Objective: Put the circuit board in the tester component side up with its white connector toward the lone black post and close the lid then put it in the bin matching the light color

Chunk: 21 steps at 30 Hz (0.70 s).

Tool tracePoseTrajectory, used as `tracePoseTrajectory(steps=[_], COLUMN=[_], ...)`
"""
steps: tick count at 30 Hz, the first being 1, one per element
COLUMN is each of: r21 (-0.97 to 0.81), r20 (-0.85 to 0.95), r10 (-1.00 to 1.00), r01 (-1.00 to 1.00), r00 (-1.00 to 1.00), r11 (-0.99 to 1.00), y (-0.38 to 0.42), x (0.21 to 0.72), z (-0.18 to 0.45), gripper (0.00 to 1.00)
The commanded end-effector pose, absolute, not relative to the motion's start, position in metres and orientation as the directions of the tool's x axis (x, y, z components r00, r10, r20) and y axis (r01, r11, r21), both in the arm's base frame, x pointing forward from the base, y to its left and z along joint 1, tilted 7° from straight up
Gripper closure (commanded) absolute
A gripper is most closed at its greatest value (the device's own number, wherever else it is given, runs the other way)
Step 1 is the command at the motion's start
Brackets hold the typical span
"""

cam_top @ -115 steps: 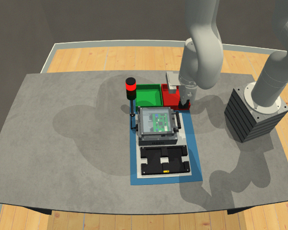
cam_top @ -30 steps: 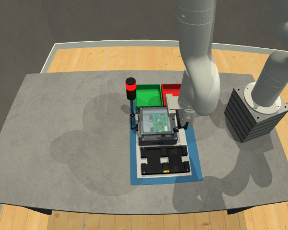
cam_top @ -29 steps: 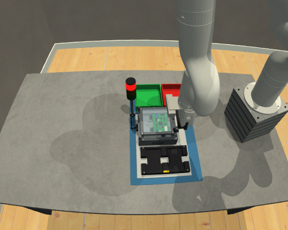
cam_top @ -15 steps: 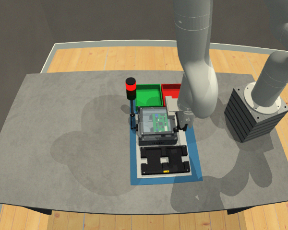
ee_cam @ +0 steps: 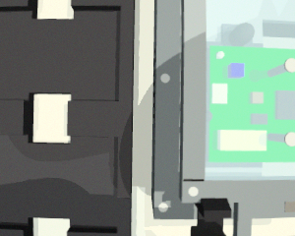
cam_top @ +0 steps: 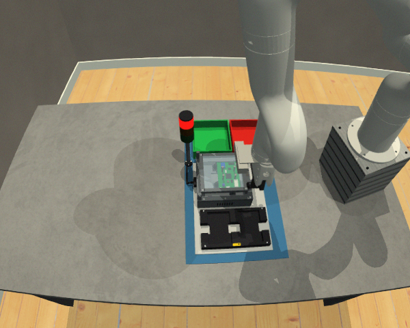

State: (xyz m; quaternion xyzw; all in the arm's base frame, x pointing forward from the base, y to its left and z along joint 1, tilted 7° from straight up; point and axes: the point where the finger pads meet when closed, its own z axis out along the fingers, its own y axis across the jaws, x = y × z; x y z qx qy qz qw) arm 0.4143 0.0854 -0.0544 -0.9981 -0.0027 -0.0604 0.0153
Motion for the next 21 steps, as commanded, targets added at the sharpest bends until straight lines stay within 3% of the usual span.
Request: tracePoseTrajectory(steps=[1,21], r21=[-0.03,-0.03], r20=[0.122,0.122], r10=[0.003,0.003], r01=[0.007,0.007], r00=[0.993,0.993], r11=[-1.0,-1.0], y=[0.0858,0.0859], x=[0.4161,0.4164], z=[-0.0608,-0.0632], gripper=[1.0,1.0])
